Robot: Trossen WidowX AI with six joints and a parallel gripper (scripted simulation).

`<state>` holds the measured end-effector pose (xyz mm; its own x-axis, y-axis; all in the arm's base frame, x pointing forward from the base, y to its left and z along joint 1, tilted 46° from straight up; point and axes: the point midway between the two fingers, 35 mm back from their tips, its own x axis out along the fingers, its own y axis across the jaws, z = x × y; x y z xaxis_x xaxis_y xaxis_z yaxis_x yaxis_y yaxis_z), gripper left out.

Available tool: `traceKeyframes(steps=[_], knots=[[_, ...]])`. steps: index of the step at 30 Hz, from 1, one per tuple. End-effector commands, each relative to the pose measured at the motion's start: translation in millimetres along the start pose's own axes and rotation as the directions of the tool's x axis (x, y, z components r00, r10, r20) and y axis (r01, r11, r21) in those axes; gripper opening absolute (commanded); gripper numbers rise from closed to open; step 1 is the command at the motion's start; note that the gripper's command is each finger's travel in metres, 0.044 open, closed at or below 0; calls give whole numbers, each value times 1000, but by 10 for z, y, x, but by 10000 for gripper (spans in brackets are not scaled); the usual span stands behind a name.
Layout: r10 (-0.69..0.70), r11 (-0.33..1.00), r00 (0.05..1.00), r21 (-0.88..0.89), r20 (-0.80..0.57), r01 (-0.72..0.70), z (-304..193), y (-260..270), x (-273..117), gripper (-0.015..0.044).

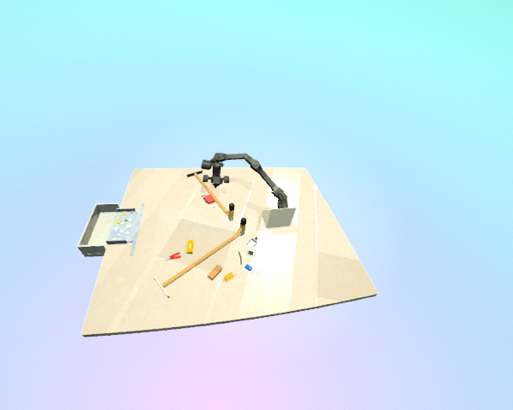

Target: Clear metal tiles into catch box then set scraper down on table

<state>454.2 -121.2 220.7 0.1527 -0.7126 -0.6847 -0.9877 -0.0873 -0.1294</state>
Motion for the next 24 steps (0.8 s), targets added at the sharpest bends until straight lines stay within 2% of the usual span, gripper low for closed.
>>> traceKeyframes(steps=[1,12,24], knots=[[-2,994,1000,112,-8,3,-5,25,-30,0],[-23,926,1000,375,-19,29,-26,57,-146,0],[-47,774,998,630,-32,56,-48,96,-270,0]])
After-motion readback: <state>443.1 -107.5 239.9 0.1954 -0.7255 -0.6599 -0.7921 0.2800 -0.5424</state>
